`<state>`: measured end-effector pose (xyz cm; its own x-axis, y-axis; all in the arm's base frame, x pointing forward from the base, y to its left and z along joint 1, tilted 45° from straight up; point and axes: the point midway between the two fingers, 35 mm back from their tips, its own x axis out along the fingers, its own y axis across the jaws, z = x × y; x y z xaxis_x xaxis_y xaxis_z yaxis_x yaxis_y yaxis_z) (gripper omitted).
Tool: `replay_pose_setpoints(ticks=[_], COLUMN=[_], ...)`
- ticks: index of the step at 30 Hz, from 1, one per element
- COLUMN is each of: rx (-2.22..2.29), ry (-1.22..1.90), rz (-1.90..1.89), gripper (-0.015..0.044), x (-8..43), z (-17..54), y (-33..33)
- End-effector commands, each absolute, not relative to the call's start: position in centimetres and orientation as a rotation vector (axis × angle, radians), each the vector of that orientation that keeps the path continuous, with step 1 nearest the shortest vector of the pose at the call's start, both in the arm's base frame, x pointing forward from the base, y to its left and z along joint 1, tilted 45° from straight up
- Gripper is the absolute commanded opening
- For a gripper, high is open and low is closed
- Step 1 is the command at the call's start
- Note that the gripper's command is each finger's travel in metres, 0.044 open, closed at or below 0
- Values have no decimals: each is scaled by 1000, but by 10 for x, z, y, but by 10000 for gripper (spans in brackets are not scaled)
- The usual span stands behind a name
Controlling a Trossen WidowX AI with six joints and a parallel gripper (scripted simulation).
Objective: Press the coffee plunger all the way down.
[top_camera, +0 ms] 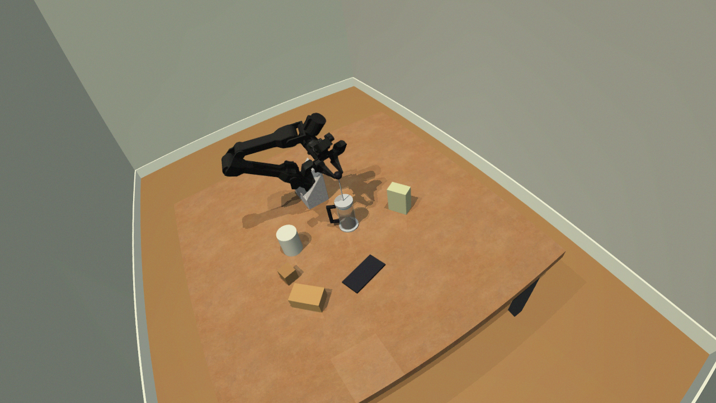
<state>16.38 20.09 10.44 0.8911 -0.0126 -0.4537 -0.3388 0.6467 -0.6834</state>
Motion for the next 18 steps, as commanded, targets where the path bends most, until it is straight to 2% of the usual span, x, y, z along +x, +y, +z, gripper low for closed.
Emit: replay_pose_setpoints(ticks=[1,18], rx=[-859,-858], ry=[448,454], rz=[194,195], gripper=[117,117], x=[164,169], z=[103,86], y=[200,190])
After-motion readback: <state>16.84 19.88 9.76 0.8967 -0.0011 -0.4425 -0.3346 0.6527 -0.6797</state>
